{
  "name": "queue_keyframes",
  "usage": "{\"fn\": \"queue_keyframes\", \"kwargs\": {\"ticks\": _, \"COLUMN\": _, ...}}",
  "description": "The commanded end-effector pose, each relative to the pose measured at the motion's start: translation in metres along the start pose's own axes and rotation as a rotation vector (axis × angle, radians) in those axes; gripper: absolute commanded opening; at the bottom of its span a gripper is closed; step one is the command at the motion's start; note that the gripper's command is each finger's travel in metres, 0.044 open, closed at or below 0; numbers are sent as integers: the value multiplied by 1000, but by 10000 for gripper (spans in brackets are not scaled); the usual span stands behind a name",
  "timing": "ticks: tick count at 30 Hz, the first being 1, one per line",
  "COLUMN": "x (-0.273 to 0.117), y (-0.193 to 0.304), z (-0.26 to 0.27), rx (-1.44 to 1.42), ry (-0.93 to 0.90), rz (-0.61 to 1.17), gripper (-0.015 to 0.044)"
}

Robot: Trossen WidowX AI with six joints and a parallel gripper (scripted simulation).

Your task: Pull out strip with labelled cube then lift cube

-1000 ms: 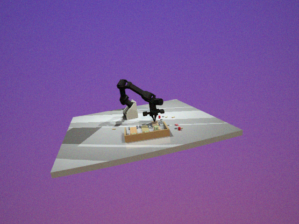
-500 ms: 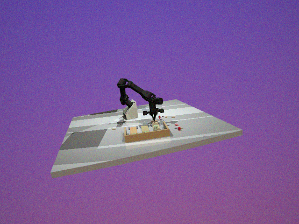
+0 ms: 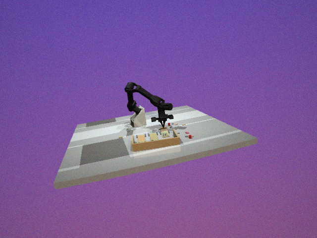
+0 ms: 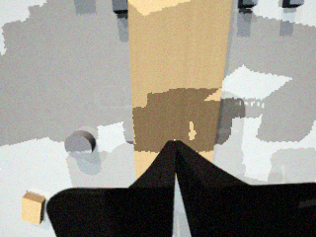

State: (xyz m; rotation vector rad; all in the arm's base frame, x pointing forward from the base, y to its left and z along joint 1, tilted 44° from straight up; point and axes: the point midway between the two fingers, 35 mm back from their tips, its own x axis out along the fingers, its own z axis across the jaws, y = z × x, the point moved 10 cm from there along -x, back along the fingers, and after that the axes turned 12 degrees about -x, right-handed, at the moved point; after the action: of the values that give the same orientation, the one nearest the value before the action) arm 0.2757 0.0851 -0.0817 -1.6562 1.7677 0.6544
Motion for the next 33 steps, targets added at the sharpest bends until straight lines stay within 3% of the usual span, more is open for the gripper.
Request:
{"fn": "queue_keyframes", "kwargs": {"ticks": 1, "x": 5, "y": 12, "z": -1, "rx": -6, "ry": 3, "rz": 29, "gripper": 0}}
{"fn": "queue_keyframes", "kwargs": {"ticks": 33, "x": 4, "y": 47, "z": 6, "rx": -7, "ry": 2, "rz": 30, "gripper": 0}}
